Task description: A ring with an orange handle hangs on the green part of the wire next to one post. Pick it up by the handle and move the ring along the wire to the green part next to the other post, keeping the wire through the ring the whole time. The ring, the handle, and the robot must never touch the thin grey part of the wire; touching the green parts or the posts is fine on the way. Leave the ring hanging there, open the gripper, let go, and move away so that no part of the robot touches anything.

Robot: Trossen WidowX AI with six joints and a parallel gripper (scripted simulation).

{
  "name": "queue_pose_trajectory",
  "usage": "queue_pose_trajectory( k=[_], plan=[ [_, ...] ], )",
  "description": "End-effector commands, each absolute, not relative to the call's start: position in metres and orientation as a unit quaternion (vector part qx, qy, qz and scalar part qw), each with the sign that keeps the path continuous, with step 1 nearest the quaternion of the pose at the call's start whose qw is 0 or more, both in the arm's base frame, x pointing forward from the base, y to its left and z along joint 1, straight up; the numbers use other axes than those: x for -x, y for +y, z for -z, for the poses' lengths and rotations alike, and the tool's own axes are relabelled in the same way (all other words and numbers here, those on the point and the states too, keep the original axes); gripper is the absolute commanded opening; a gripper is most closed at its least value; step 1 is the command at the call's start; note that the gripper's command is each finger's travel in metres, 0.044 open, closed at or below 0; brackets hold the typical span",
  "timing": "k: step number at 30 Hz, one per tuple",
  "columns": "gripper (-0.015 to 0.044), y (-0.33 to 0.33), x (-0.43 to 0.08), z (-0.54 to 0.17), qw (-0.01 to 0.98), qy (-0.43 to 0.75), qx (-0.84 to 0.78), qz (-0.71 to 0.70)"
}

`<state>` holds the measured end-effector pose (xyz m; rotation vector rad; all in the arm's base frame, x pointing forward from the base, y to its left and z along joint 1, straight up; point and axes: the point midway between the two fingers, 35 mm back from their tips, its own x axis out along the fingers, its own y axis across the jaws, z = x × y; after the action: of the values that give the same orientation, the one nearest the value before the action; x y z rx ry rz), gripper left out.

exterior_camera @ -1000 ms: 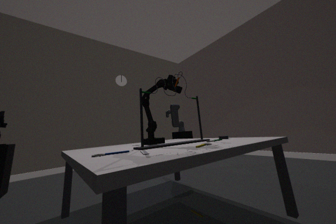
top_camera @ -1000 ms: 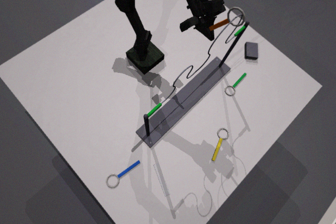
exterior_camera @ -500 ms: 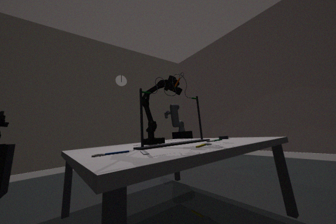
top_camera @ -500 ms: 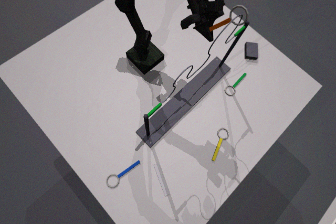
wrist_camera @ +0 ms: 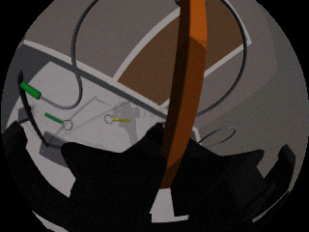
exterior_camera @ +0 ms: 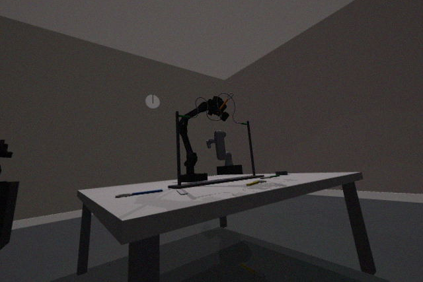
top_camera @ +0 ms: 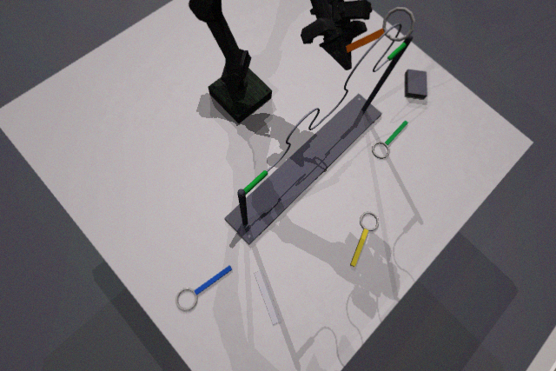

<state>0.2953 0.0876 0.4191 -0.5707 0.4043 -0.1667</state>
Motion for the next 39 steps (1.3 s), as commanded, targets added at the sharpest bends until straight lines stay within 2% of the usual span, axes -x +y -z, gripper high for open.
queue_pose_trajectory(
  k=[1, 39],
  plan=[
    [-0.015, 0.085, -0.295, -0.42, 0.93, 0.194, 0.3, 0.089],
    [-0.015, 0.075, -0.295, -0.431, 0.84, 0.149, 0.502, 0.142]
  ],
)
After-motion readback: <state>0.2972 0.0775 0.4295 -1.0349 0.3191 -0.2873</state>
